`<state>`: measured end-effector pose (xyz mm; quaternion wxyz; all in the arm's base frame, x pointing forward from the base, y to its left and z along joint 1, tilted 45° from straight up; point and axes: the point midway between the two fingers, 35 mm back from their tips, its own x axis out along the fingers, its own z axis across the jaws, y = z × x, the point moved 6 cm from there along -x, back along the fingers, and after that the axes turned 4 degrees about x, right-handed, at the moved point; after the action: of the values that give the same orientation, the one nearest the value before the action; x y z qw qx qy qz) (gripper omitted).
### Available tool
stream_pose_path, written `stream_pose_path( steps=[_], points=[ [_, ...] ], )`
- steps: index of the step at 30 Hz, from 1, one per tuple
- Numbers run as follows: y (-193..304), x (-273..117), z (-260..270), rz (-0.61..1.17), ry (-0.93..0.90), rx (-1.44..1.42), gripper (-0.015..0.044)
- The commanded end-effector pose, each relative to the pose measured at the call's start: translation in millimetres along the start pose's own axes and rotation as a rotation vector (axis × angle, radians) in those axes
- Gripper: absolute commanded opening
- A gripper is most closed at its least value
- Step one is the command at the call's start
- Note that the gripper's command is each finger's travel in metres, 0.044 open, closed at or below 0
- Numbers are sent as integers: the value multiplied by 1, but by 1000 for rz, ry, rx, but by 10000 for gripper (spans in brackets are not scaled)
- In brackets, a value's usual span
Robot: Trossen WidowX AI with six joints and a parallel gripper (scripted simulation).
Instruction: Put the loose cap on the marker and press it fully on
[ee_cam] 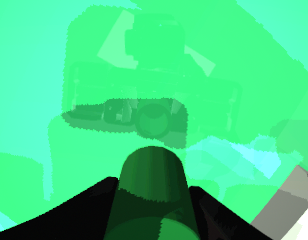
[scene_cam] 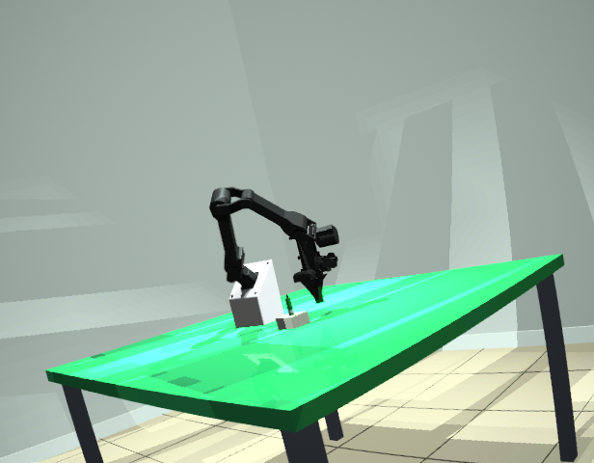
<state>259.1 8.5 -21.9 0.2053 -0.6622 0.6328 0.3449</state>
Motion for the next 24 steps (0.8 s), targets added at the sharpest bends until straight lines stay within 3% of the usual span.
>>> stream_pose_path(
  steps=[1, 24],
  points=[
    [0, -10, 0, 1, -2, 3, 0],
    [9, -43, -47, 3, -2, 0, 0]
  ],
)
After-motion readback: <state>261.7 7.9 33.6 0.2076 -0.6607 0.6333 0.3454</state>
